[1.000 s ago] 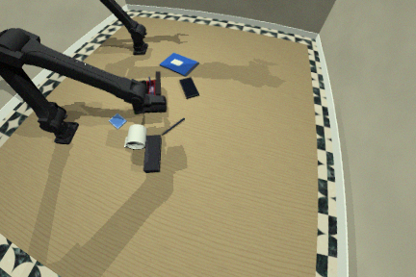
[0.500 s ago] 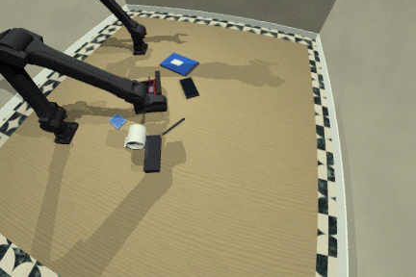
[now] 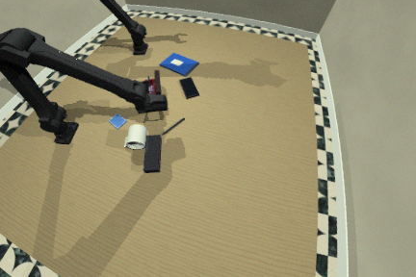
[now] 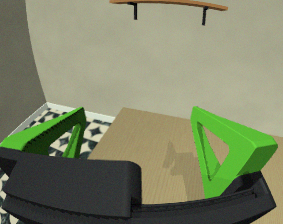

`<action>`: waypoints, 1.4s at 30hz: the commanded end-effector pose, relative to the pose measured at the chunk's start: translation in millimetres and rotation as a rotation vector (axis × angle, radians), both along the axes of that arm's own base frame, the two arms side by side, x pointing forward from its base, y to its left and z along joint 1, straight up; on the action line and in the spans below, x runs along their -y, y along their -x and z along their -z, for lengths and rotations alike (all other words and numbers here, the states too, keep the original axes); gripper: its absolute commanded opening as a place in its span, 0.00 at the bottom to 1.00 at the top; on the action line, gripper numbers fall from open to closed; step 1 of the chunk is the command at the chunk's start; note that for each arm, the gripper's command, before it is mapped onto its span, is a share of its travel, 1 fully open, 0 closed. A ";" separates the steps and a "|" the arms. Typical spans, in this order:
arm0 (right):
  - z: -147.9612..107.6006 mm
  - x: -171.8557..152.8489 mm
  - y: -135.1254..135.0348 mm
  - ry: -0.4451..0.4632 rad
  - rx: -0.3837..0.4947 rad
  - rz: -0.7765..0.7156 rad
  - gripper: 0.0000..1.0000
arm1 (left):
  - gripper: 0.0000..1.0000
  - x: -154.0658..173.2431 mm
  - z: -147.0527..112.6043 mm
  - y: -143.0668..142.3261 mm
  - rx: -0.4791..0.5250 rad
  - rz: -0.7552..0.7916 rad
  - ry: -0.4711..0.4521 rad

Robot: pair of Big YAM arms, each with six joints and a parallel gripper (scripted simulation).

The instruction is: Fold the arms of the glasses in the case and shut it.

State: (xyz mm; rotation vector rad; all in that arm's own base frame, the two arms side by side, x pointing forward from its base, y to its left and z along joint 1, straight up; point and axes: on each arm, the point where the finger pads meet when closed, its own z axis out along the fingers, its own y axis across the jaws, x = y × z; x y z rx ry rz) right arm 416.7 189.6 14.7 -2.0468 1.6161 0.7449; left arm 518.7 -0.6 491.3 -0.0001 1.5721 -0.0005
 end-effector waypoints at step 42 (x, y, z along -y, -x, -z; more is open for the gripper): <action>-8.6 8.8 -0.2 0.008 0.004 0.020 0.57 | 0.00 15.0 -28.4 -9.7 0.027 0.025 0.032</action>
